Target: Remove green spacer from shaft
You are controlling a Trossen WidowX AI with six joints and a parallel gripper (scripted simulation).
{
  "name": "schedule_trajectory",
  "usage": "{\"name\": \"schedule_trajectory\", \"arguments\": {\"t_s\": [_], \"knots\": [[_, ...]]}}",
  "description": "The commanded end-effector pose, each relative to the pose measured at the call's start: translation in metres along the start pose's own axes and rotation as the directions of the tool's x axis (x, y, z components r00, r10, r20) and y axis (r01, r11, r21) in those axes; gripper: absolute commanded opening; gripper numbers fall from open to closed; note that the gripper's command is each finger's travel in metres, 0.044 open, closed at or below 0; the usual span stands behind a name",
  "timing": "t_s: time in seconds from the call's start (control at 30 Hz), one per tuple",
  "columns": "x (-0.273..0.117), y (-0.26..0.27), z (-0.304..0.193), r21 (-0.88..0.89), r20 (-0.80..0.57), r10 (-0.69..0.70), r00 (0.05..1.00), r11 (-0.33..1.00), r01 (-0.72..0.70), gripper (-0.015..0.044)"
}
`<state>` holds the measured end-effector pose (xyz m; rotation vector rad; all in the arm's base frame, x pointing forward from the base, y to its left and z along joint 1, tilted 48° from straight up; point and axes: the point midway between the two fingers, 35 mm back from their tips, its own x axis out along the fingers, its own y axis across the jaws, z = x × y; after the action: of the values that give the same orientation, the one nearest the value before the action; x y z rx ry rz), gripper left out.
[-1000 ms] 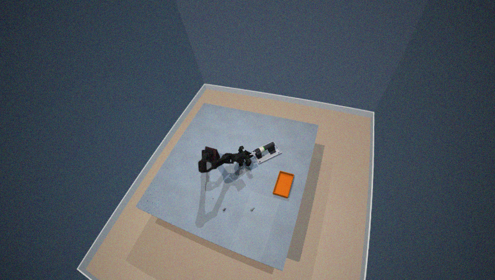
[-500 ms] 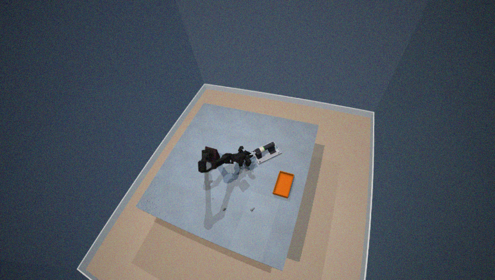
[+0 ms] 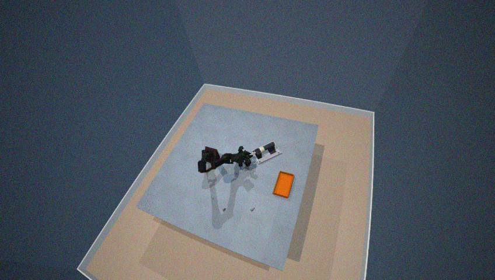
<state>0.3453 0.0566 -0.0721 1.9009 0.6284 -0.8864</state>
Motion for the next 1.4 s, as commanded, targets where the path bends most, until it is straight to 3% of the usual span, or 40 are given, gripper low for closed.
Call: {"name": "schedule_trajectory", "arguments": {"t_s": [0.0,1.37], "knots": [[-0.0006,-0.0006,0.0005,-0.004,0.000,-0.002,1.000,1.000,0.002,0.0000],[-0.0042,-0.0006,0.0026,-0.004,0.001,-0.002,1.000,1.000,0.002,0.0000]]}}
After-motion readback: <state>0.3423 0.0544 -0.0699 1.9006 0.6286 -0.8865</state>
